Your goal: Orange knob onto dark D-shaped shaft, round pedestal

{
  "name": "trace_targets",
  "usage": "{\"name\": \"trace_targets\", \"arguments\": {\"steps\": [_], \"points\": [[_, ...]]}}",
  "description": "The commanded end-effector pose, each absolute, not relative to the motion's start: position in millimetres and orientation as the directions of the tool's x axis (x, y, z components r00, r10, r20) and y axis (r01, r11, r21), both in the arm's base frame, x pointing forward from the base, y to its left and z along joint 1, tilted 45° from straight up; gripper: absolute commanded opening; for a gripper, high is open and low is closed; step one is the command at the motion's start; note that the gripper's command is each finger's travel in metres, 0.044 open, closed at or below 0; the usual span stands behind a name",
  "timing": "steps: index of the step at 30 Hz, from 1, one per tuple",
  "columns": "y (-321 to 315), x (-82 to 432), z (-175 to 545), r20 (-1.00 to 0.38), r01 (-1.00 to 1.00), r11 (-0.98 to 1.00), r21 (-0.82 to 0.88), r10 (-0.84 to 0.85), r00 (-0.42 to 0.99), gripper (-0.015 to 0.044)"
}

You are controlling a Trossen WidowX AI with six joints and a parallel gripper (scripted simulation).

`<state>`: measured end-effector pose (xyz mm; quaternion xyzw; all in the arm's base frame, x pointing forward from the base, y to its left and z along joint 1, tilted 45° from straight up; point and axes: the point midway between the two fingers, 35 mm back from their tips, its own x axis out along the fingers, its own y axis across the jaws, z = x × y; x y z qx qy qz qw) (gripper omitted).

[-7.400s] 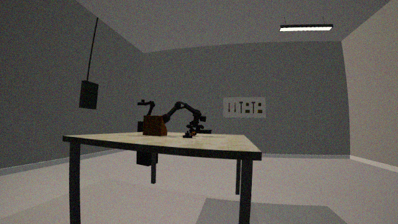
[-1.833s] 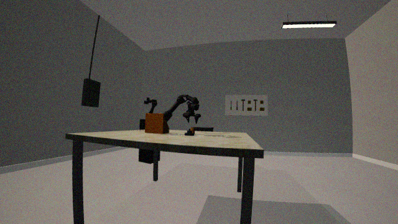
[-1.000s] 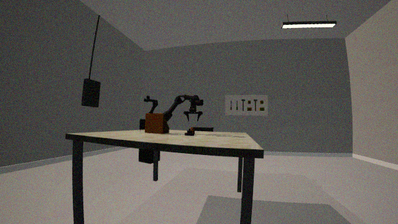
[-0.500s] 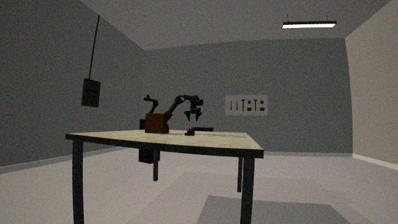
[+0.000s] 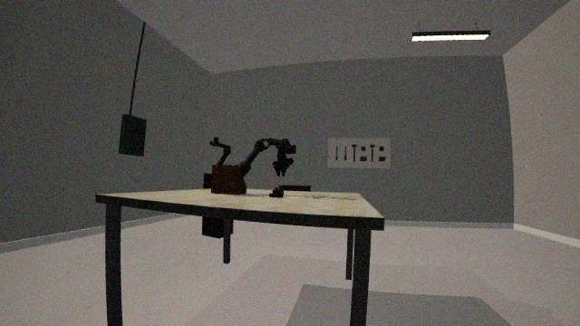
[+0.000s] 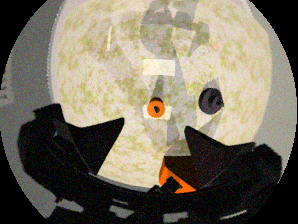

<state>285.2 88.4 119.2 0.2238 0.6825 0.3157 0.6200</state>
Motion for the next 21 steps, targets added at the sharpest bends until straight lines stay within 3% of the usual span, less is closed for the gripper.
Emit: {"name": "trace_targets", "arguments": {"steps": [1, 21], "points": [[87.8, 285.1, 118.3, -0.709, -0.124, 0.698, 0.705, 0.693, -0.131, 0.044], [125.0, 280.5, 79.9, -0.708, -0.134, 0.695, 0.706, 0.694, -0.131, 0.044]]}}
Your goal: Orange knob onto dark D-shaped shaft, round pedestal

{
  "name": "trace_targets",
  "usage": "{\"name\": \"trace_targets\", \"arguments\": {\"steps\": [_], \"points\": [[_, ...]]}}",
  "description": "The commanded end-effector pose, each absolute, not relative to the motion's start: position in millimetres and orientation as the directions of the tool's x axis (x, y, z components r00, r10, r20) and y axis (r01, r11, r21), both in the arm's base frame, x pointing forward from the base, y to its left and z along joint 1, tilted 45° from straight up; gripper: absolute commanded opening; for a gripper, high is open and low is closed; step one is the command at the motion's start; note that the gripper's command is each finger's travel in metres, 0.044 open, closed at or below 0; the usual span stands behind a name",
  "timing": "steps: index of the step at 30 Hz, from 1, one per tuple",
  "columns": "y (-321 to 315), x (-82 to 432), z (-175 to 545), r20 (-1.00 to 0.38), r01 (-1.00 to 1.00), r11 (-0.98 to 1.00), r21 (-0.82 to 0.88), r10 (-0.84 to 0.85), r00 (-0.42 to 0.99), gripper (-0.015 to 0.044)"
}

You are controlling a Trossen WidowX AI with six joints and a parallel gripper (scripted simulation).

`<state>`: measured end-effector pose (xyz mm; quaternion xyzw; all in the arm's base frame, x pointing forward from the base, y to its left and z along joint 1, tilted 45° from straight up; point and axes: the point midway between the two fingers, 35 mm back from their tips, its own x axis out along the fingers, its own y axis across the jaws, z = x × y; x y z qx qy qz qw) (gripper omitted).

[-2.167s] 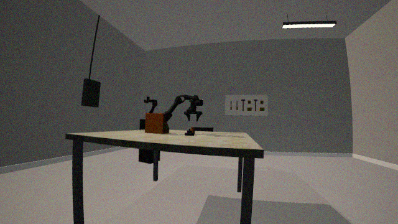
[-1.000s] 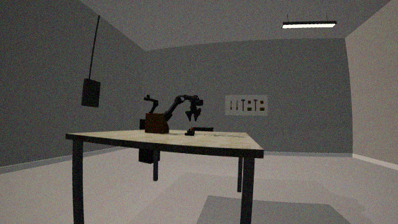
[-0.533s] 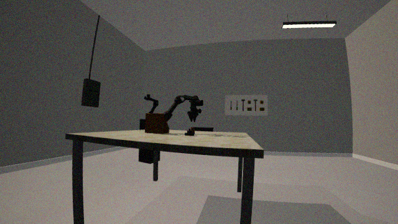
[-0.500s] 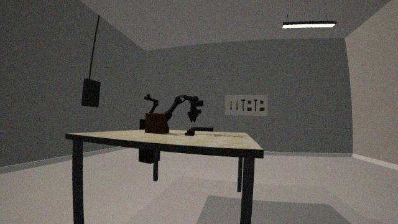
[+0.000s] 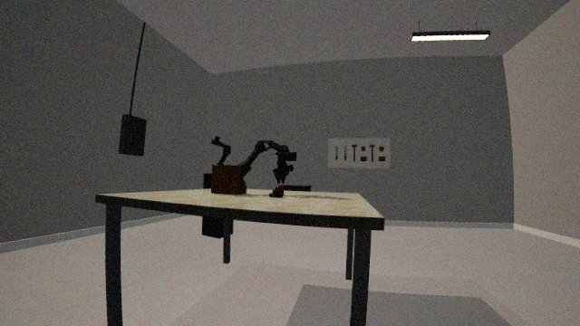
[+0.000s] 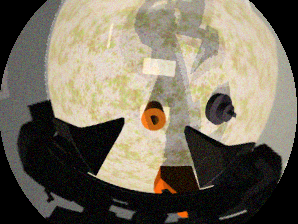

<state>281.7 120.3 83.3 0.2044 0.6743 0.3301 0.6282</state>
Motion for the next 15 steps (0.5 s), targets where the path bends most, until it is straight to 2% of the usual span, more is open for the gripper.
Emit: {"name": "trace_targets", "arguments": {"steps": [1, 15], "points": [[126.1, 280.4, 78.7, -0.708, -0.134, 0.695, 0.706, 0.694, -0.131, 0.044], [141.9, 278.7, 62.5, -0.709, -0.135, 0.696, 0.705, 0.693, -0.13, 0.044]]}}
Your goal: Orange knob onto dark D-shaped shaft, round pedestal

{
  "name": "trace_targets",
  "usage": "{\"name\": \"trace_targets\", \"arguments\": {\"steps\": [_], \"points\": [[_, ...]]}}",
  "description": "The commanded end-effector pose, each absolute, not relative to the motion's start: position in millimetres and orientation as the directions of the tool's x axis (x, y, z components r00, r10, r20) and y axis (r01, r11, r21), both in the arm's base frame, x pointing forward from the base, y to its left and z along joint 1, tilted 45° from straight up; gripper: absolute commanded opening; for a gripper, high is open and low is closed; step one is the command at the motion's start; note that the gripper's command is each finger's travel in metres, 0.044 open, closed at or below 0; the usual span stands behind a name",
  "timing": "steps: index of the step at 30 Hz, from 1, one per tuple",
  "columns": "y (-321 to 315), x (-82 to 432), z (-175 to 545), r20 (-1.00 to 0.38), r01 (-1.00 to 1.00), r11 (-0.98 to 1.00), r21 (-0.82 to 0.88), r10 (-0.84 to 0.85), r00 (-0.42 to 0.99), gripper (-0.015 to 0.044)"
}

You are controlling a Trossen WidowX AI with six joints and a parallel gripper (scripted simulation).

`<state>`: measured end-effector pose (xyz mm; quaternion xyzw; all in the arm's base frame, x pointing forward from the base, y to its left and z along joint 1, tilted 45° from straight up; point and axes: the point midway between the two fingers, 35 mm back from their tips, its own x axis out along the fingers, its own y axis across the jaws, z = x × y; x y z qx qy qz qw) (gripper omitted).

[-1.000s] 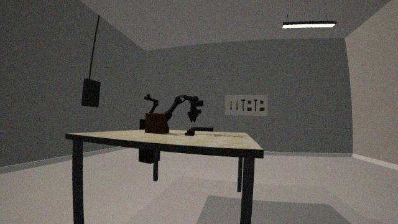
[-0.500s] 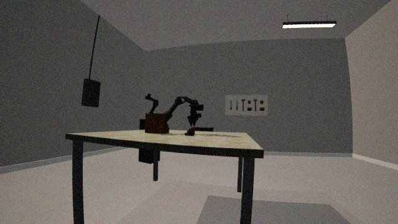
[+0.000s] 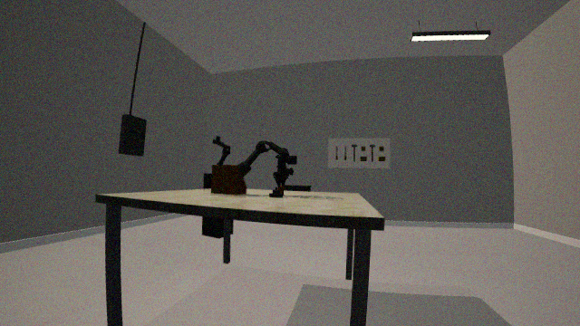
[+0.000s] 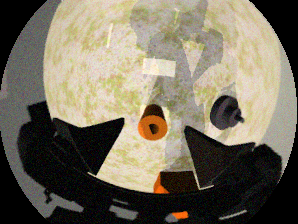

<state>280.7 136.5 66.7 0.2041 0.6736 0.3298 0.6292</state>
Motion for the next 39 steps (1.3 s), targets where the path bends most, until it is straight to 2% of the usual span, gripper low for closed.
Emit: {"name": "trace_targets", "arguments": {"steps": [1, 26, 36, 39], "points": [[143.1, 278.5, 61.4, -0.709, -0.135, 0.696, 0.705, 0.693, -0.13, 0.044], [169.5, 271.0, 36.4, -0.705, -0.134, 0.692, 0.709, 0.697, -0.131, 0.044], [169.5, 271.0, 36.4, -0.705, -0.134, 0.692, 0.709, 0.697, -0.131, 0.0177], [169.5, 271.0, 36.4, -0.705, -0.134, 0.692, 0.709, 0.697, -0.131, 0.0157]]}}
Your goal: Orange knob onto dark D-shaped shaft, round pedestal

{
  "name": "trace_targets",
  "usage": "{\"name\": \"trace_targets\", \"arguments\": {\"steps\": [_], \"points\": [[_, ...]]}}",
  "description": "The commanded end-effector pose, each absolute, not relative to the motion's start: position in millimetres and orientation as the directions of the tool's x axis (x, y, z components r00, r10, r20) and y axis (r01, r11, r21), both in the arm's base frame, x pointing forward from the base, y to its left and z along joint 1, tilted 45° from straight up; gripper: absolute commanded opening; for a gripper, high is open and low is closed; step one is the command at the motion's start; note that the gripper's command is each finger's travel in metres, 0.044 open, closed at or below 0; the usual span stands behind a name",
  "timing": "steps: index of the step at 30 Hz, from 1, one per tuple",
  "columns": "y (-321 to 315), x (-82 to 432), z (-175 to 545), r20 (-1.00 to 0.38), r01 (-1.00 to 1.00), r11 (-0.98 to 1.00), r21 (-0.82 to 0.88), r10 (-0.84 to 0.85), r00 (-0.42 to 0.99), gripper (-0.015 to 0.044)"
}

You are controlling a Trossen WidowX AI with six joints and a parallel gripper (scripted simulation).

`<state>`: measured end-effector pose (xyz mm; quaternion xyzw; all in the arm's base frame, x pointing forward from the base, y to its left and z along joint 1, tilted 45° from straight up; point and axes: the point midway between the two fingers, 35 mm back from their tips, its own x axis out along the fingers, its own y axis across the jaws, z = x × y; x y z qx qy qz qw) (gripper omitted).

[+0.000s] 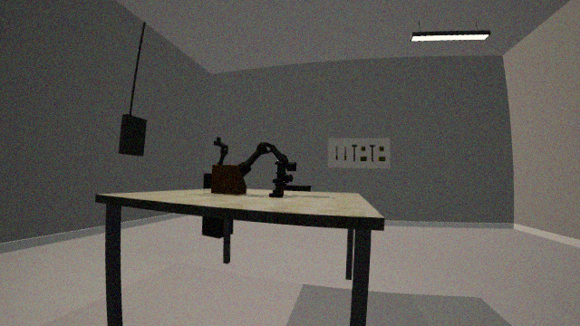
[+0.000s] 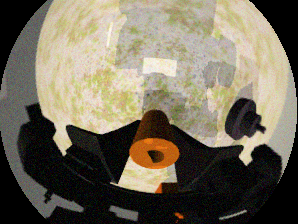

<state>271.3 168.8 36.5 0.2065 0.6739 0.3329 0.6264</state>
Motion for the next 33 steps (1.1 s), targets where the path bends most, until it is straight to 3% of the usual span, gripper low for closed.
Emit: {"name": "trace_targets", "arguments": {"steps": [1, 4, 9, 33], "points": [[169.5, 271.0, 36.4, -0.705, -0.134, 0.692, 0.709, 0.697, -0.131, 0.0151], [169.5, 271.0, 36.4, -0.705, -0.134, 0.692, 0.709, 0.697, -0.131, 0.0131], [160.5, 276.2, 46.4, -0.708, -0.135, 0.695, 0.706, 0.694, -0.13, 0.0], [82.1, 286.0, 145.3, -0.709, -0.133, 0.697, 0.705, 0.692, -0.132, 0.0]]}}
